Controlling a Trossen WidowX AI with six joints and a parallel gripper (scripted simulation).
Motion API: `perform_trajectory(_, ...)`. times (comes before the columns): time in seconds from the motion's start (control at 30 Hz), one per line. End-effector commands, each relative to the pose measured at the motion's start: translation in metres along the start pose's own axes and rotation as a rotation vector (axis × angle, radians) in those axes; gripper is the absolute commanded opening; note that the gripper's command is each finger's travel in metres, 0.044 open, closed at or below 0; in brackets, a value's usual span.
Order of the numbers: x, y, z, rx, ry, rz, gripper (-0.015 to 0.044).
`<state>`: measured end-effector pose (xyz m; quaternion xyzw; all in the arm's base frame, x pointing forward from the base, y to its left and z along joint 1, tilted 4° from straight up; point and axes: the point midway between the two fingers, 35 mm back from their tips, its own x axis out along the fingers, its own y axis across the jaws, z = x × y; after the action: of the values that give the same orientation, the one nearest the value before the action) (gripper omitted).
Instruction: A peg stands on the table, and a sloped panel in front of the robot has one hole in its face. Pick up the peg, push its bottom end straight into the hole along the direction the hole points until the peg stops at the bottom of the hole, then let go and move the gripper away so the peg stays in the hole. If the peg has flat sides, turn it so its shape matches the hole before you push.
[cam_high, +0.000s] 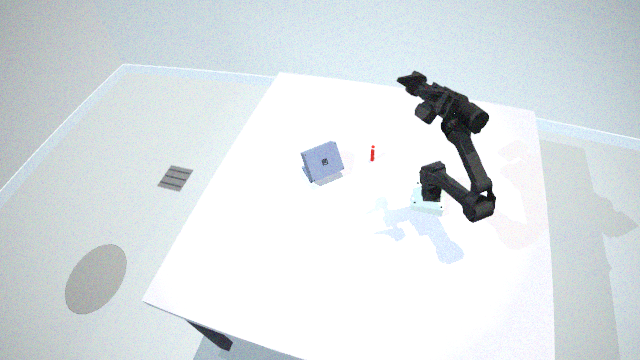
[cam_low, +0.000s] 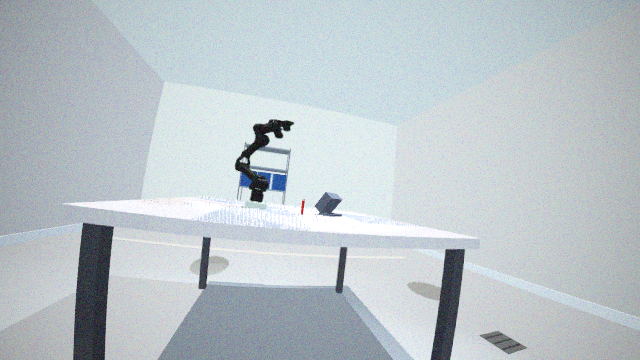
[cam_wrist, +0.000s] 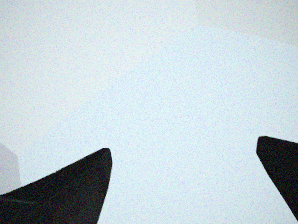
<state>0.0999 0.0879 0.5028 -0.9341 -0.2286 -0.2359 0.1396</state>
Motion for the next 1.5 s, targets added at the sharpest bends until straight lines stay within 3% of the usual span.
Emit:
perform_trajectory(0.0, 0.000, 0.000, 0.000, 0.003, 0.001, 0.001, 0.0426)
perform_trajectory(0.8, 0.009, 0.130, -0.024, 0.783, 0.168, 0.210, 0.0440)
perform_trajectory(1.47, -0.005, 0.264, 0.017, 1.449, 0.413, 0.594, 0.0440)
